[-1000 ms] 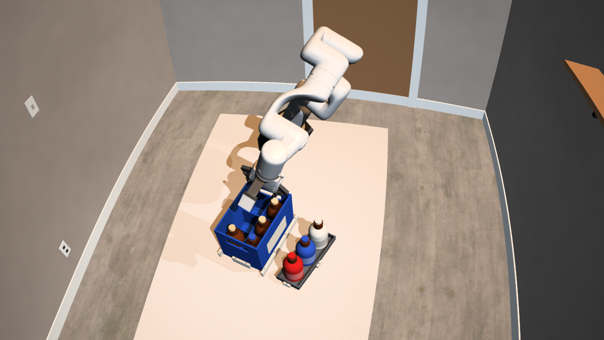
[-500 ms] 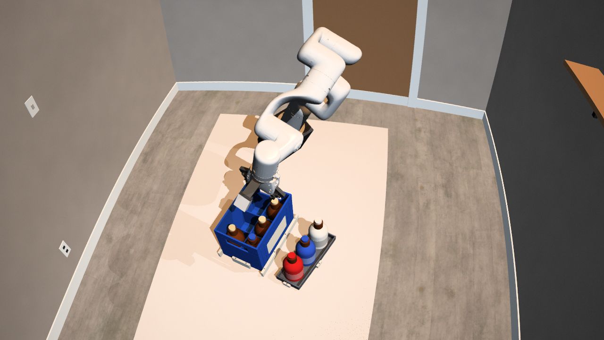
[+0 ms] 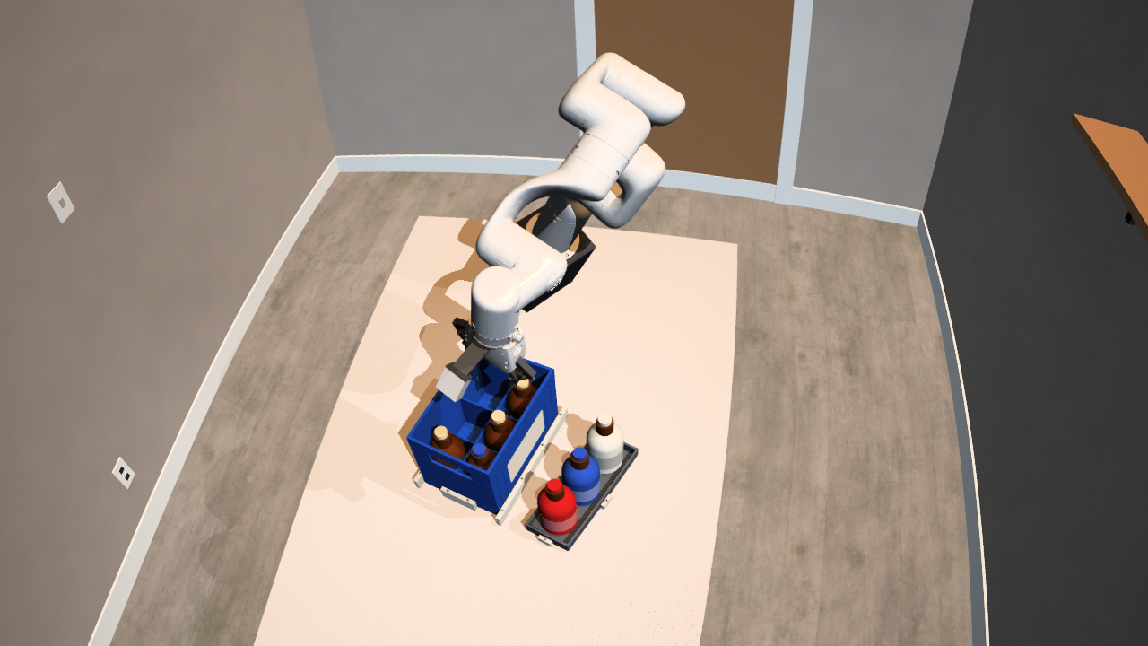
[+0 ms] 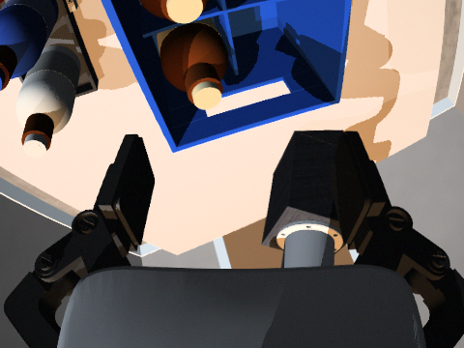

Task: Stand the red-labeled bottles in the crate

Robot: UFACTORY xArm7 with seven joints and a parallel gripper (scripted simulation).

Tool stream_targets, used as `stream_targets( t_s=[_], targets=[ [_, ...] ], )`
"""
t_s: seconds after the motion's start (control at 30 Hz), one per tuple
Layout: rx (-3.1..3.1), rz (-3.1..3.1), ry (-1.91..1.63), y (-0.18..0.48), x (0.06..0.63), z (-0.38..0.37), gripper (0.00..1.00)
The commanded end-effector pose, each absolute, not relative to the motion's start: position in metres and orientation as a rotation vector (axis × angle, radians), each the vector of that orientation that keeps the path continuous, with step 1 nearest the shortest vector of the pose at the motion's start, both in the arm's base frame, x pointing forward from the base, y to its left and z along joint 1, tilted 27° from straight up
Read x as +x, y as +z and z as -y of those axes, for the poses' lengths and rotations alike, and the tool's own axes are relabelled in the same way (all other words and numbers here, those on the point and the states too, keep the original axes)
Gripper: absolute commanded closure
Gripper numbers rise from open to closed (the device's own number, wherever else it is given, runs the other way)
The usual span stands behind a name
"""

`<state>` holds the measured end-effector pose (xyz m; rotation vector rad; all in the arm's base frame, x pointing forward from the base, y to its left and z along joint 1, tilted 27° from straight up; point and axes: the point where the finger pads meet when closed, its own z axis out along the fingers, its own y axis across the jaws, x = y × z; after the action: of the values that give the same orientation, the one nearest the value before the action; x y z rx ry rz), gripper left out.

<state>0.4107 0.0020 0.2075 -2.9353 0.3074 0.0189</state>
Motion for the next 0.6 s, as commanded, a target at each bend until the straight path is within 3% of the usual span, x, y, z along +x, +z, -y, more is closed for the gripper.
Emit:
stream_targets(
  t_s=[0.0, 0.57],
  targets=[
    [-2.933, -0.312, 0.013, 0.209, 0.412, -0.001, 0.0],
    [-2.87, -0.411, 0.013, 0.197, 0.415, 0.001, 0.0]
  ],
)
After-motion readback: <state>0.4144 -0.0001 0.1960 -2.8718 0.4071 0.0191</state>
